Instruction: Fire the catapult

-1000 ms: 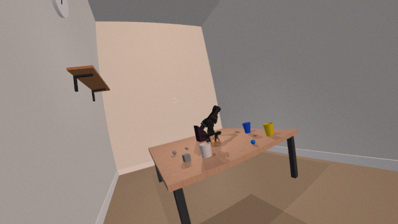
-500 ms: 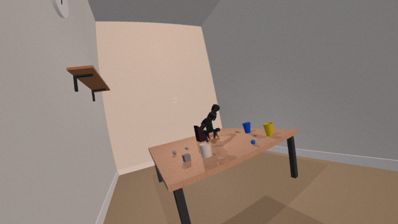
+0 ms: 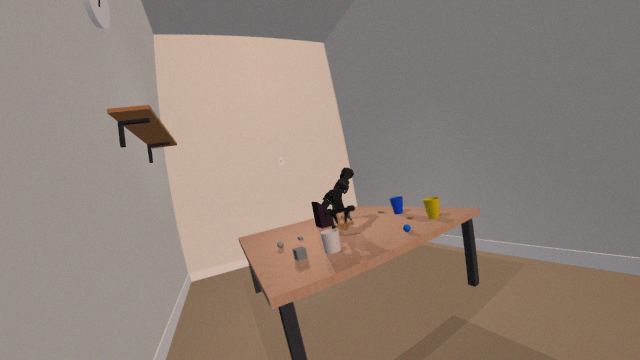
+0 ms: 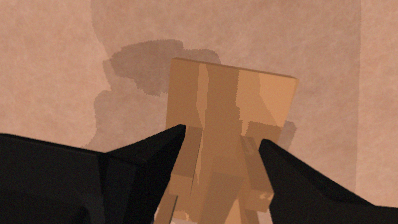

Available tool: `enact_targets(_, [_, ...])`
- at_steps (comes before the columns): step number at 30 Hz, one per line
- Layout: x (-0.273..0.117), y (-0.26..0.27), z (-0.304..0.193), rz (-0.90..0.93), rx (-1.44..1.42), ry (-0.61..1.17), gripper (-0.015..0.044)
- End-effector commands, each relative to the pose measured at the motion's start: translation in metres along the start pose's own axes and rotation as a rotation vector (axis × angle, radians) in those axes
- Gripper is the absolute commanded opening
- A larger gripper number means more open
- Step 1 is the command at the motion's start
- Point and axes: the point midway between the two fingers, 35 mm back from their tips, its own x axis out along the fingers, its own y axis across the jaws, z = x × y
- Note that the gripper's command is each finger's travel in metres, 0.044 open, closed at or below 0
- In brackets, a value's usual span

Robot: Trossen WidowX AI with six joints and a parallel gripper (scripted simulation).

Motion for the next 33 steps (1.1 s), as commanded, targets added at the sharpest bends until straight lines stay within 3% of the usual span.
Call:
enact_targets(1, [0.007,-0.001,0.0,0.004,0.012,0.001,0.0])
enact_targets(26, [0.032,0.0,-0.001,0.0,0.005,0.004,0.0])
enact_targets(33, [0.032,0.0,-0.001,0.0,0.005,0.004,0.0184])
